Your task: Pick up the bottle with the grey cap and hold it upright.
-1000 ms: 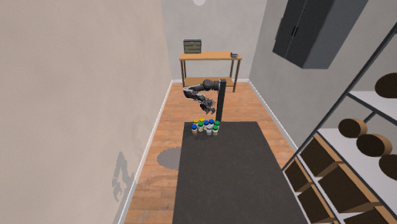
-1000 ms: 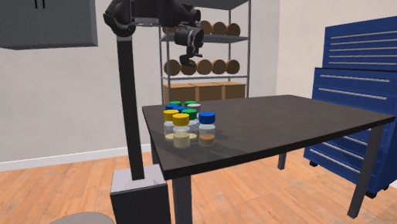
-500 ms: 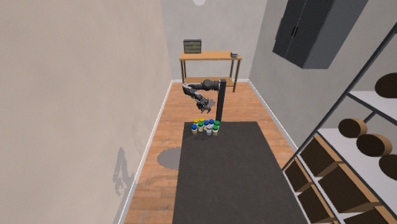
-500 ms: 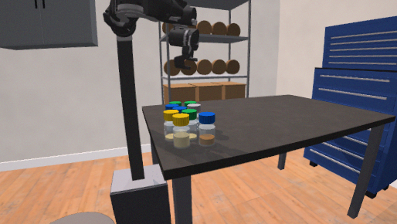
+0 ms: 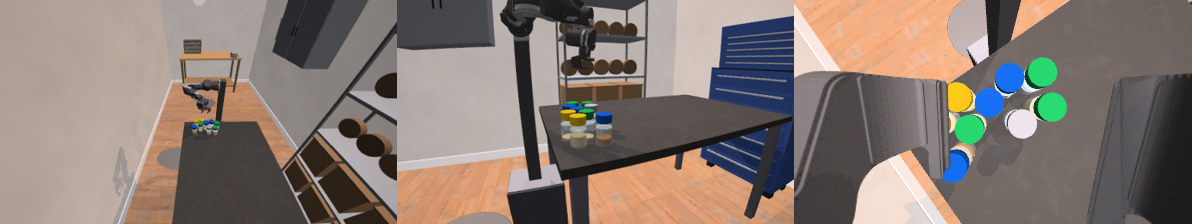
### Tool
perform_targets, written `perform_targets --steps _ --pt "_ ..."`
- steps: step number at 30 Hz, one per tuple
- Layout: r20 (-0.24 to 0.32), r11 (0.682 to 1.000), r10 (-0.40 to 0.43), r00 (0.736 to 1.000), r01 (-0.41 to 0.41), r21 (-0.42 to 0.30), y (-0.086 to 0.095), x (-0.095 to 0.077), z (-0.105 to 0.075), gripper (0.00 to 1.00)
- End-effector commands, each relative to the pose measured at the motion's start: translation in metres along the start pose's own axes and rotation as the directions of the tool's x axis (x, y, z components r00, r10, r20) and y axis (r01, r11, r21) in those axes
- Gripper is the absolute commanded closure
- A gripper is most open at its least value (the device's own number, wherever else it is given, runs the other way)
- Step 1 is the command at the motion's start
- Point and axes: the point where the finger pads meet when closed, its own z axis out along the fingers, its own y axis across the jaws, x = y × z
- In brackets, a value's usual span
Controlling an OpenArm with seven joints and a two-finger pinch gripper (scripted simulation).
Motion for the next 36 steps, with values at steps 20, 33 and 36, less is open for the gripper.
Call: perform_targets --steps 20,33,36 --pt "0.002 1.000 -0.001 1.000 0.001 -0.002 0.000 -0.003 -0.001 0.55" --pt "-0.001 1.000 -0.002 1.000 0.002 0.003 -0.004 -0.025 -0.008 0.55" --pt "-0.001 1.000 -0.002 1.000 0.002 0.003 -0.004 -0.025 -0.008 0.55"
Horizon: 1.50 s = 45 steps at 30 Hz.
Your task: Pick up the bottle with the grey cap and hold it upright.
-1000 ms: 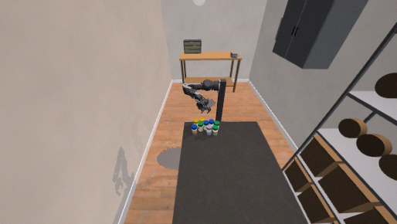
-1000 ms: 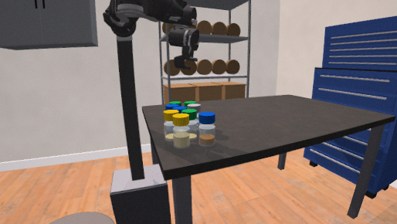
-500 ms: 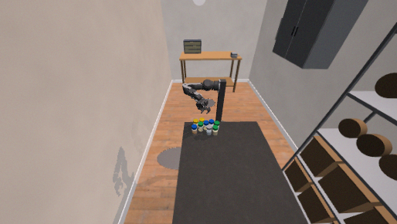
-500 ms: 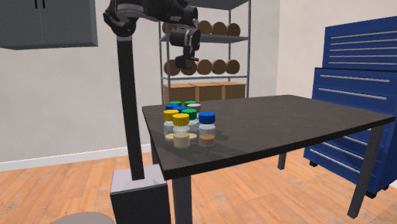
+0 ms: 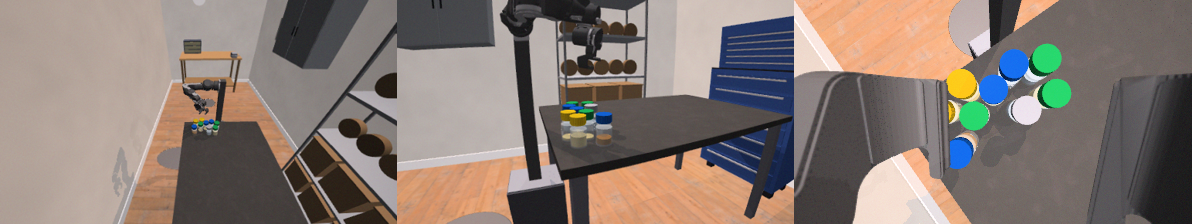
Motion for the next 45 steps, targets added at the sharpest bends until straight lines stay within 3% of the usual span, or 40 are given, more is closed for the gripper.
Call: perform_targets --steps 1,34,45 --pt "0.003 1.000 -0.001 1.000 0.001 -0.002 0.001 0.000 -0.001 0.55" --pt "0.002 1.000 -0.001 1.000 0.001 -0.002 0.001 0.000 -0.001 0.55" --pt "-0.033 0.996 -0.027 0.999 0.024 -0.091 0.034 0.022 0.016 0.55"
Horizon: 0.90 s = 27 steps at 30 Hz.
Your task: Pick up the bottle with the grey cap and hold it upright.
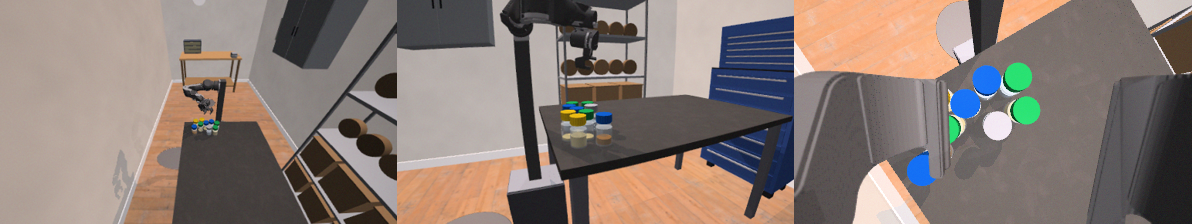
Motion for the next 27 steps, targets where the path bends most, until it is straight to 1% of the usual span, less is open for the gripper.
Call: perform_targets --steps 1,6,16,23,27 --pt "0.015 1.000 0.011 1.000 -0.011 -0.008 0.001 -0.003 -0.001 0.55" --pt "0.015 1.000 0.011 1.000 -0.011 -0.008 0.001 -0.003 -0.001 0.55" --pt "-0.026 0.988 0.065 0.998 -0.068 -0.141 0.025 0.014 0.008 0.55" --pt "-0.026 0.988 0.065 0.998 -0.068 -0.141 0.025 0.014 0.008 0.55" --pt "-0.042 0.973 0.118 0.992 -0.124 -0.196 0.029 0.017 0.007 0.55"
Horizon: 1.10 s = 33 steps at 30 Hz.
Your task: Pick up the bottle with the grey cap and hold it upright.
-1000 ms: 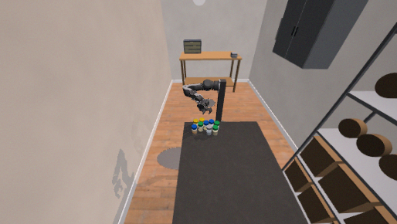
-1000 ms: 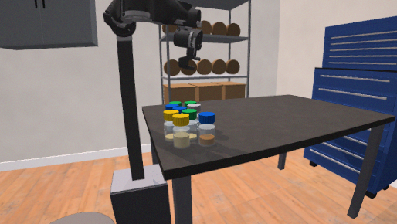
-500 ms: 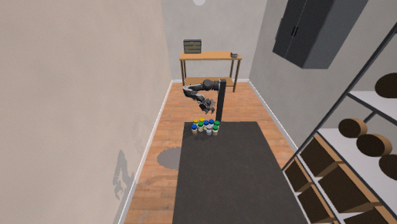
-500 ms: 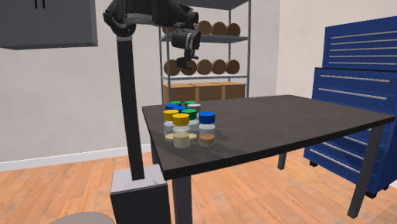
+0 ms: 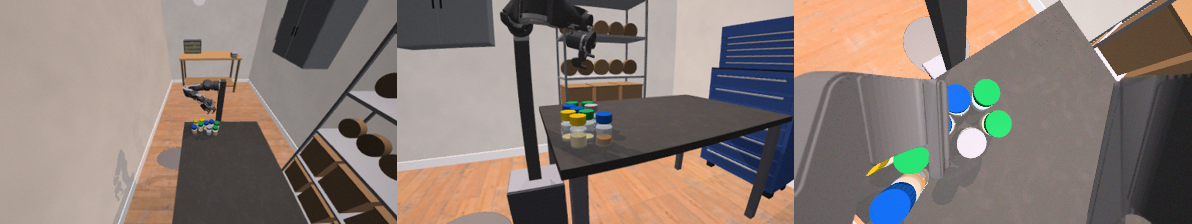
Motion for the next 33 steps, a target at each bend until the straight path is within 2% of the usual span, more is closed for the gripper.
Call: perform_targets --steps 1,6,13,14,18,23,30,33 --pt "-0.001 0.998 0.028 1.000 -0.028 -0.047 0.006 0.001 -0.001 0.55" --pt "-0.014 0.987 0.102 0.995 -0.103 -0.126 0.012 0.005 0.000 0.55" --pt "-0.014 0.987 0.102 0.995 -0.103 -0.126 0.012 0.005 0.000 0.55" --pt "-0.015 0.983 0.121 0.993 -0.122 -0.135 0.010 0.005 -0.001 0.55" --pt "-0.019 0.958 0.211 0.977 -0.211 -0.195 0.009 0.002 -0.005 0.55" --pt "-0.032 0.909 0.321 0.947 -0.317 -0.269 0.006 -0.001 -0.010 0.55" --pt "-0.032 0.909 0.321 0.947 -0.317 -0.269 0.006 -0.001 -0.010 0.55" --pt "-0.030 0.869 0.401 0.915 -0.391 -0.303 -0.003 -0.005 -0.014 0.55"
